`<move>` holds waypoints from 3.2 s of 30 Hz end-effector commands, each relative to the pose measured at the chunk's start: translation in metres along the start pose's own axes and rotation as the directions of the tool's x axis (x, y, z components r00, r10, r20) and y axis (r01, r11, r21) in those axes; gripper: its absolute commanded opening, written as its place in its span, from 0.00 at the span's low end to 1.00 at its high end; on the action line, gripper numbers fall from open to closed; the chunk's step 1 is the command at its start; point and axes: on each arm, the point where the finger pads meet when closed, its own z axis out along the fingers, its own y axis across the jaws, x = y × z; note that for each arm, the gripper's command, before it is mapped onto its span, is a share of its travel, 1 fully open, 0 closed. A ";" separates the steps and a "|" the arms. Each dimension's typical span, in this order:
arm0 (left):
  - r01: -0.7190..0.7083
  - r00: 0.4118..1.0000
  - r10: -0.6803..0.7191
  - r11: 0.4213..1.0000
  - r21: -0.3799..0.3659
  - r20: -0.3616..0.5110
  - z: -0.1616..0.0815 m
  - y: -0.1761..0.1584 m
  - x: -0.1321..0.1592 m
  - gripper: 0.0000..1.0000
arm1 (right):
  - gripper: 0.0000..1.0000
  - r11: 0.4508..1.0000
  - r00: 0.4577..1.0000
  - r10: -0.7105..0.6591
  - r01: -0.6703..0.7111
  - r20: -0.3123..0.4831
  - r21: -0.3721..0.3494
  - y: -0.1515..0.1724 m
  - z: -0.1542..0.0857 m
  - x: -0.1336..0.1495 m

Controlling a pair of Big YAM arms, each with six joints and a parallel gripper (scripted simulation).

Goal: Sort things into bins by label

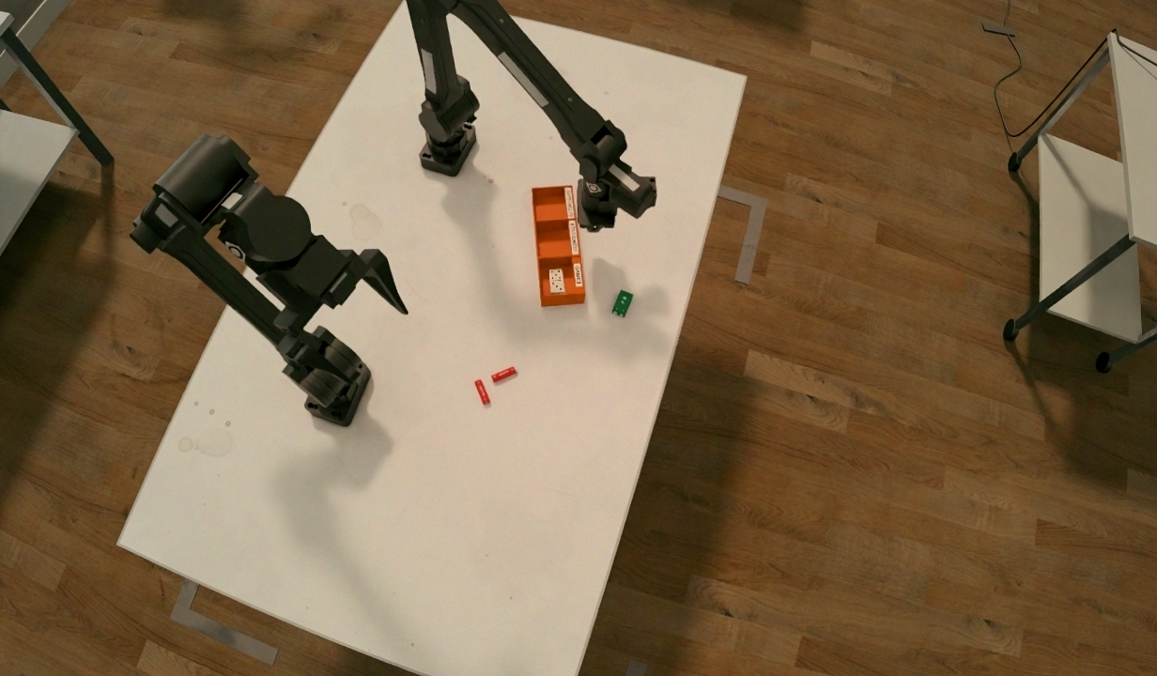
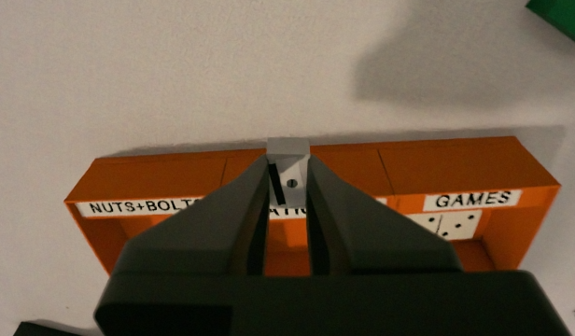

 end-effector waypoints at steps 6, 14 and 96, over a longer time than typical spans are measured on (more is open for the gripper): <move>0.004 1.000 -0.005 1.000 0.021 0.029 -0.011 -0.011 -0.013 0.10 | 1.00 1.000 0.995 -0.015 0.016 0.094 -0.007 0.003 -0.029 -0.018; 0.008 0.999 -0.010 0.999 0.031 0.043 -0.017 -0.020 -0.021 0.10 | 1.00 1.000 0.995 -0.015 0.016 0.094 -0.007 0.003 -0.029 -0.018; -0.885 0.466 0.885 0.466 -0.013 0.017 -0.015 -0.015 0.078 0.10 | 1.00 1.000 0.995 -0.015 0.016 0.094 -0.007 0.003 -0.029 -0.018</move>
